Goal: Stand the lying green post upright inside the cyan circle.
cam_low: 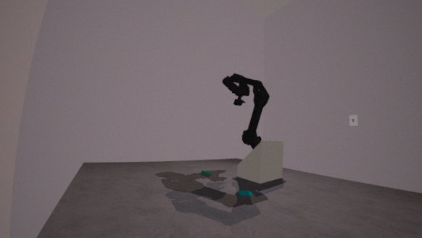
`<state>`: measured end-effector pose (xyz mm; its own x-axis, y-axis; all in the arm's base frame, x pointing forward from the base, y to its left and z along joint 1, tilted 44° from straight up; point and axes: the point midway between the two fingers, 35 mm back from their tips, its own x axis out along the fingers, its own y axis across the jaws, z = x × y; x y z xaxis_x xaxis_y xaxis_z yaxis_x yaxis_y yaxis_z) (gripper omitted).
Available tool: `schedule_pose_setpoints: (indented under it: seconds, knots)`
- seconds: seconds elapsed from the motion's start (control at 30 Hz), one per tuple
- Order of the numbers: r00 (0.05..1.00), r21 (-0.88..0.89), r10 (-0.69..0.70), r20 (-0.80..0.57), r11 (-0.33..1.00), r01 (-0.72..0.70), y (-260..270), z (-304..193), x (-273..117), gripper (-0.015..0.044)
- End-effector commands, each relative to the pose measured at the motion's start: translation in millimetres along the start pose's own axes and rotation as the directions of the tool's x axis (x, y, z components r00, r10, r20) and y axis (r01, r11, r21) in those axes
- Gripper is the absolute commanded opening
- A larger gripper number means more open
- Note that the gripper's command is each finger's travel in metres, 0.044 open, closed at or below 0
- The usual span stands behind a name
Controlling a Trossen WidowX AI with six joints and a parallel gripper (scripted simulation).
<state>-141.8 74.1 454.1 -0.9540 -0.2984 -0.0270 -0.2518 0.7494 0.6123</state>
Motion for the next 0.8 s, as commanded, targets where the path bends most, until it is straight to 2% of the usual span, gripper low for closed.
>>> schedule_pose_setpoints:
  seconds: [0.0, 0.17, 0.2, 0.47, 0.77]
  knots:
    - [1.000, -0.004, -0.002, -0.001, 1.000, 0.002, -1, 0, 0, 0.0374]
    - [0.996, -0.129, -0.076, -0.034, 0.989, 0.071, -23, -17, 10, 0.0242]
    - [0.994, -0.173, -0.102, -0.045, 0.981, 0.093, -31, -22, 12, 0.0233]
    - [0.964, -0.401, -0.247, -0.098, 0.897, 0.189, -79, -52, 23, 0.0233]
    - [0.861, -0.726, -0.483, -0.159, 0.648, 0.230, -169, -96, 16, 0.0233]
